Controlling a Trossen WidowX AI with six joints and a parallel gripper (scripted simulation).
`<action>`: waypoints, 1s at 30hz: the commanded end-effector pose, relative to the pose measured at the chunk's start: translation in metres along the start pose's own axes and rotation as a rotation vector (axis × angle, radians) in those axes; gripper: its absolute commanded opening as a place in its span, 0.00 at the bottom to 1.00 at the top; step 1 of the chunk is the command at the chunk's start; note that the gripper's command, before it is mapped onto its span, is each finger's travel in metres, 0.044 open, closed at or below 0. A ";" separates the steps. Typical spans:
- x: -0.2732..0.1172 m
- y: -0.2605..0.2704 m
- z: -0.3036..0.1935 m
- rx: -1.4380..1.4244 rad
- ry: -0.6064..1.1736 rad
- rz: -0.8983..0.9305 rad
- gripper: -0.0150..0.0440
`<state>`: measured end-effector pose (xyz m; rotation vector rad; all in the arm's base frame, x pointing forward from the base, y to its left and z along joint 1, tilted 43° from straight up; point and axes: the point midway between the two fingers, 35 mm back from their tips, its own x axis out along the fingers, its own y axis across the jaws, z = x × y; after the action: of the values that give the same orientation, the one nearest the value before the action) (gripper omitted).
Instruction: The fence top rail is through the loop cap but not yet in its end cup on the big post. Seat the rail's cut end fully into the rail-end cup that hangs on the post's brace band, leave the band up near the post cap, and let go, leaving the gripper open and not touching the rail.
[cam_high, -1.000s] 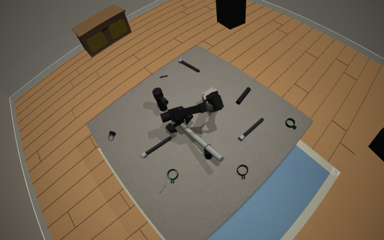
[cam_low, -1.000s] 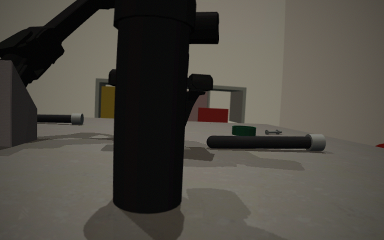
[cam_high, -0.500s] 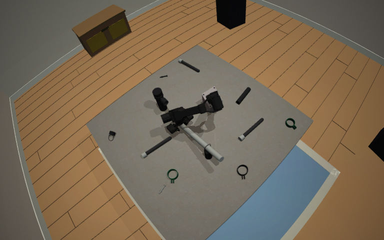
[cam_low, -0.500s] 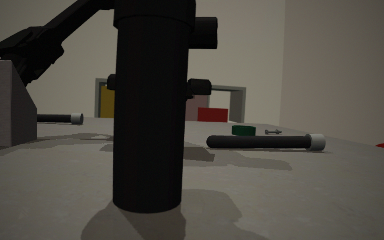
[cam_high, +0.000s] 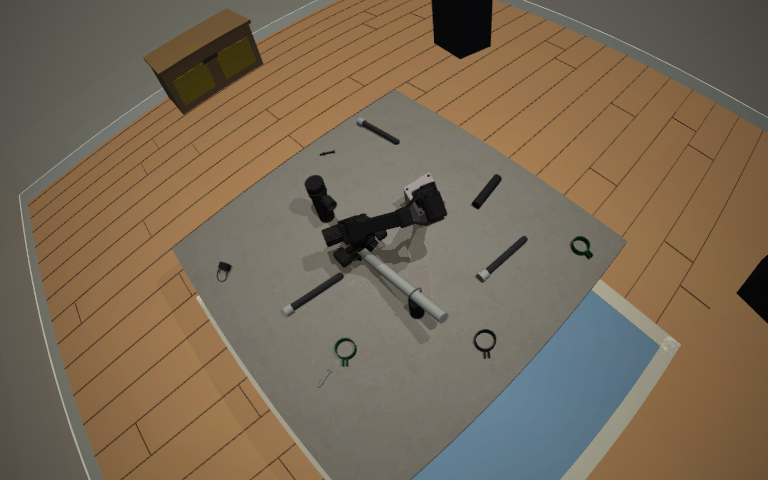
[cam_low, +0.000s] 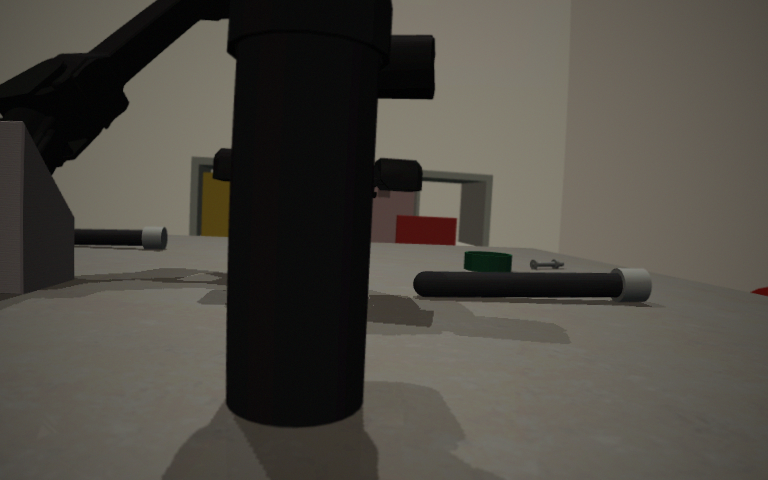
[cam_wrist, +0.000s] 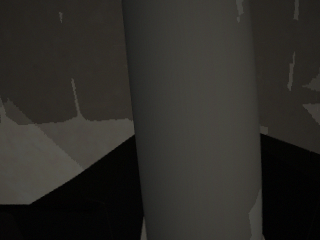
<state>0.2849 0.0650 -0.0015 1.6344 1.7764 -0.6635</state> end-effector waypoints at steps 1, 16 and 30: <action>-0.002 0.001 0.000 -0.001 0.006 0.006 0.33; -0.060 0.000 0.007 0.007 -0.205 0.004 0.25; -0.095 -0.006 0.008 0.020 -0.325 -0.003 0.25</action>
<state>0.2819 -0.0011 0.0608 1.4515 1.5586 -0.8890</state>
